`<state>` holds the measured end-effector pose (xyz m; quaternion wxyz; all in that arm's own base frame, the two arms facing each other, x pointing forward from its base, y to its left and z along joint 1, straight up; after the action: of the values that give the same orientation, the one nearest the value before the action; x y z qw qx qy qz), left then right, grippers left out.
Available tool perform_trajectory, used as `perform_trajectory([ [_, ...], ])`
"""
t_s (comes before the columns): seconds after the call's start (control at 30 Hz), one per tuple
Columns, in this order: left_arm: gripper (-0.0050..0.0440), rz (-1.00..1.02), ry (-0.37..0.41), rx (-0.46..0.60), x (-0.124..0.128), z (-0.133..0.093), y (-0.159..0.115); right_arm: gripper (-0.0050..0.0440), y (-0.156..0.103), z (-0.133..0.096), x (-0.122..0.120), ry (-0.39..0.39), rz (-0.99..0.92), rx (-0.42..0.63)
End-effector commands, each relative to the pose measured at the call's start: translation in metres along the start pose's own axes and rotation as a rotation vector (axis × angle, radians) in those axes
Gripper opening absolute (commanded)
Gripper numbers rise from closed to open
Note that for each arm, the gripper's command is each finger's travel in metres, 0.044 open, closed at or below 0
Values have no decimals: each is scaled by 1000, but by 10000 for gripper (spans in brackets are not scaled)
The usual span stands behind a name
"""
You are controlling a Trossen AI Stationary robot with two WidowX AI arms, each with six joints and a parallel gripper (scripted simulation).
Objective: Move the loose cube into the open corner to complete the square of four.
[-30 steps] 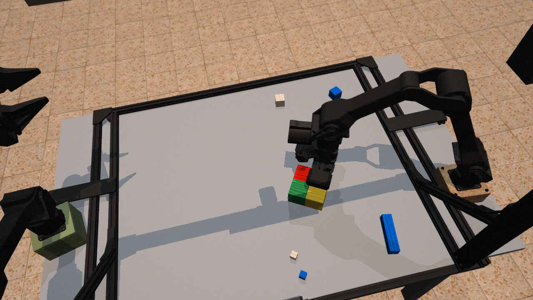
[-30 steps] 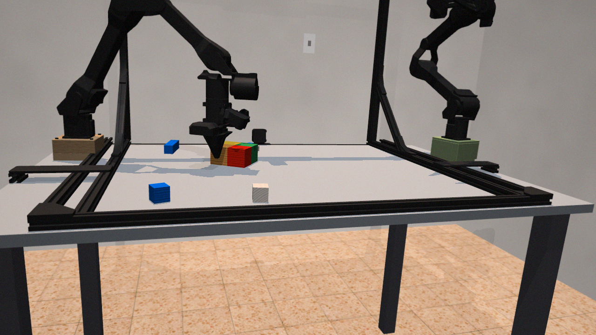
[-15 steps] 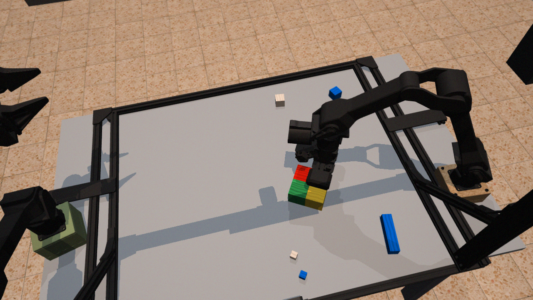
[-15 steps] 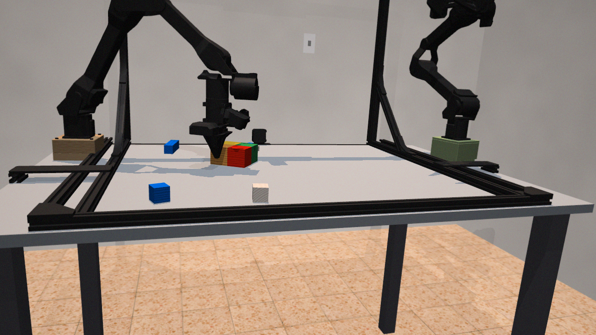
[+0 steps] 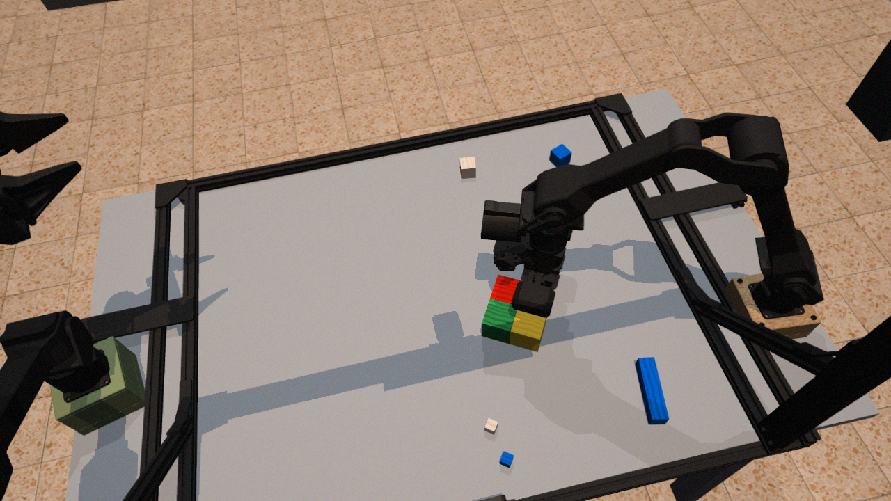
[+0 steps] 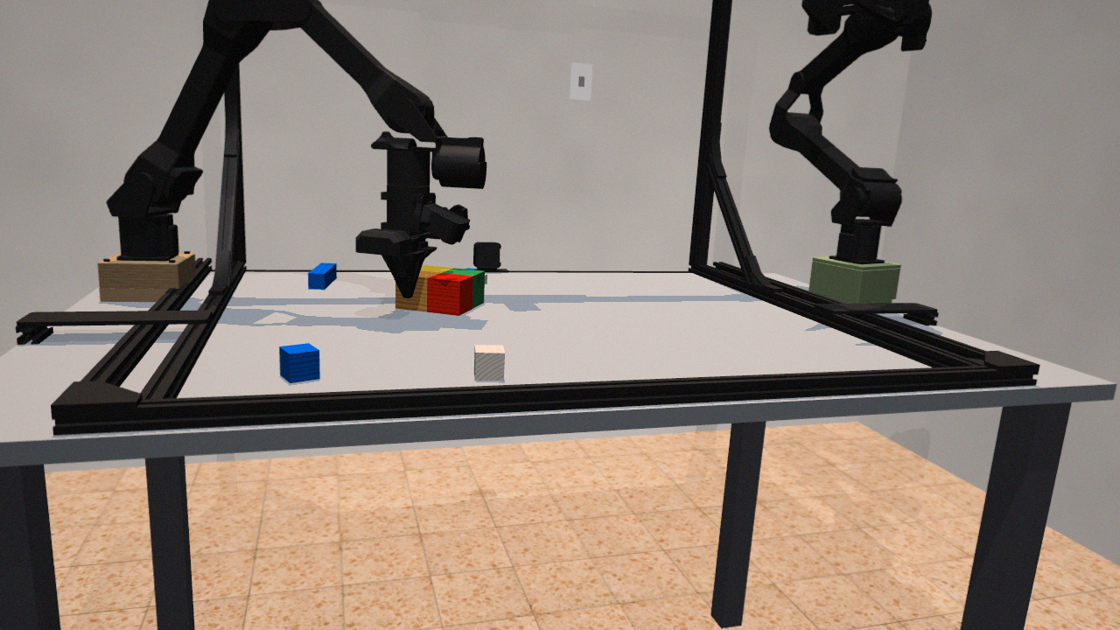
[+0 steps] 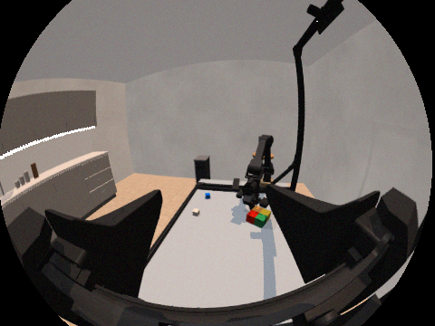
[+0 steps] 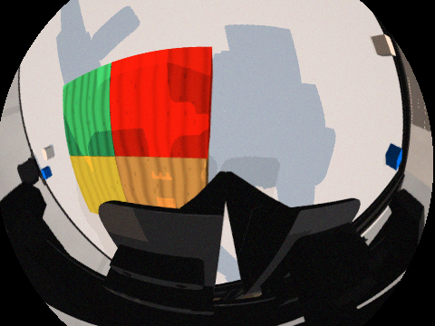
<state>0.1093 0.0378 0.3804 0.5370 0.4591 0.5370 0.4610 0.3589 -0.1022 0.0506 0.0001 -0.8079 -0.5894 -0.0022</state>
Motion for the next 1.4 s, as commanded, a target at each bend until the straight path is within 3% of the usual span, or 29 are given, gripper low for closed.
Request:
perform_trajectory([
  [0.0, 400, -4, -2, 1, 0, 0, 0, 0, 0, 0, 0, -4, 4, 2],
  [0.6, 400, -4, -2, 1, 0, 0, 0, 0, -2, 0, -2, -4, 3, 2],
  [1.23, 400, -4, -2, 1, 0, 0, 0, 0, -40, 0, -29, 0, 0, 0],
  [1.37, 400, -4, -2, 1, 0, 0, 0, 0, -37, -25, -28, 0, 3, 3],
])
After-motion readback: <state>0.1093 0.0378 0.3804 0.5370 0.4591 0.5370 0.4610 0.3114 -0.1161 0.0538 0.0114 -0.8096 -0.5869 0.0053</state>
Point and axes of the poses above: on each arm, the point midway between the two fingers, 35 mm back from their tips, its own z axis out along the fingers, its own x axis across the jaws, y = z × x, the point moved 5 cm from there along -z, back along the fingers, and after that the axes turned 9 degrees about -z, right-handed, at the moved point
